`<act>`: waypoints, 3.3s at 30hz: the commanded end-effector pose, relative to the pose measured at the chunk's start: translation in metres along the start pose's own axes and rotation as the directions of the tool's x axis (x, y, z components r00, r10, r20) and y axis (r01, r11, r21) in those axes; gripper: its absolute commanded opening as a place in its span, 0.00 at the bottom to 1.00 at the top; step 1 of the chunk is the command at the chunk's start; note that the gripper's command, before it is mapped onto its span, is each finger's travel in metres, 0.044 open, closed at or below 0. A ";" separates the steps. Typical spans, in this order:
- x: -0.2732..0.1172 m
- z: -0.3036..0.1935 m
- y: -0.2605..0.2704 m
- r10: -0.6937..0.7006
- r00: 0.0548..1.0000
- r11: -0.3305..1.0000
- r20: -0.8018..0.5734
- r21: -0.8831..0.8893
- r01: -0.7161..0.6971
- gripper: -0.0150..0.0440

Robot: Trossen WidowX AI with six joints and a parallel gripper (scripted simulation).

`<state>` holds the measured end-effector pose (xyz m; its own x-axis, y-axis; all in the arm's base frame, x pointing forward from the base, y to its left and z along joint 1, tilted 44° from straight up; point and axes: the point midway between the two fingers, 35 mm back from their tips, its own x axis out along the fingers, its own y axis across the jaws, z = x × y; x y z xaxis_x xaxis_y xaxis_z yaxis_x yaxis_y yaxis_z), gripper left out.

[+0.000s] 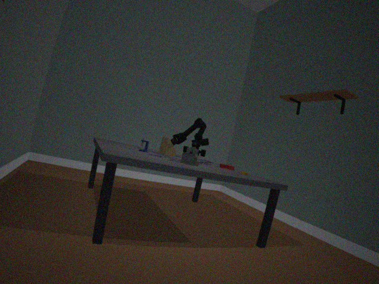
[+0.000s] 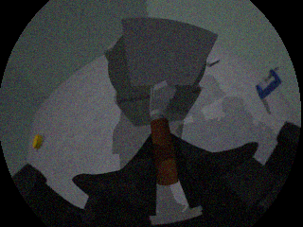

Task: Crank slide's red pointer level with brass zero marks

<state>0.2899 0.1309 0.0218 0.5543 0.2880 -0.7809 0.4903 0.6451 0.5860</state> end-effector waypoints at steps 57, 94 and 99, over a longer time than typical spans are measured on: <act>-0.013 0.012 -0.031 -0.027 1.000 1.000 -0.001 0.000 0.027 0.25; -0.044 0.042 -0.013 -0.027 1.000 1.000 0.000 -0.001 0.027 0.25; -0.043 0.042 -0.013 -0.027 1.000 1.000 0.000 -0.001 0.027 0.25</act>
<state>0.2853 0.0798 0.0512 0.5256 0.2689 -0.8071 0.5143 0.6552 0.5533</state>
